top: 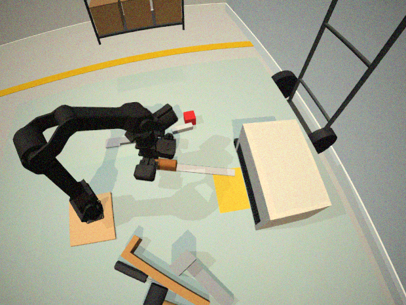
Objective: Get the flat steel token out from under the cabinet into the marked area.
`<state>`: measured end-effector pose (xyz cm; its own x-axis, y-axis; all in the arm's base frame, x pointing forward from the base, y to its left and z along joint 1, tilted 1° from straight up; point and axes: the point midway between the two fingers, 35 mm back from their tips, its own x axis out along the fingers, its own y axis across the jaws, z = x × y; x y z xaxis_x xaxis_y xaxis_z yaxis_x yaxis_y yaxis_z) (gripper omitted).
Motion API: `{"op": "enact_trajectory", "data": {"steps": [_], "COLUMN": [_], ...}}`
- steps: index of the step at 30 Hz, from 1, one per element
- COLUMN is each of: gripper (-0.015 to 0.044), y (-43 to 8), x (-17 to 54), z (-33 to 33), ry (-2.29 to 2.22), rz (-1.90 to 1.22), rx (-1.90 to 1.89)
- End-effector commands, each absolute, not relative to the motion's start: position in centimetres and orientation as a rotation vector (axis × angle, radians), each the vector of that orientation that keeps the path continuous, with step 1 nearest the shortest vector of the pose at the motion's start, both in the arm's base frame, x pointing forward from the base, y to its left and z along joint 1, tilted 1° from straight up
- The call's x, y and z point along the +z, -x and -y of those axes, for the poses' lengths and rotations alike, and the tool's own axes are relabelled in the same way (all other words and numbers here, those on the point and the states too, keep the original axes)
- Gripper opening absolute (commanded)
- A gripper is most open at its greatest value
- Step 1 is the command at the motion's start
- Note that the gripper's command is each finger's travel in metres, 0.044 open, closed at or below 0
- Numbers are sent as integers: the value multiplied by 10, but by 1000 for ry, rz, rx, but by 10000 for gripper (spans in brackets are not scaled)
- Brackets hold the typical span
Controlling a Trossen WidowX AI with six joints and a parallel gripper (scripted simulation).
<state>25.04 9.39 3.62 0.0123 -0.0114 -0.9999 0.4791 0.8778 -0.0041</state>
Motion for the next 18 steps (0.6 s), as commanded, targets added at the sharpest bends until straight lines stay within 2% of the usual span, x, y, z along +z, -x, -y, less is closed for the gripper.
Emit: {"op": "enact_trajectory", "data": {"steps": [1, 18], "gripper": [0, 0], "y": [-252, -278], "x": [37, 37], "z": [-93, -81], "ry": [-385, -384], "rz": [-1520, -1518], "rx": [-397, -394]}}
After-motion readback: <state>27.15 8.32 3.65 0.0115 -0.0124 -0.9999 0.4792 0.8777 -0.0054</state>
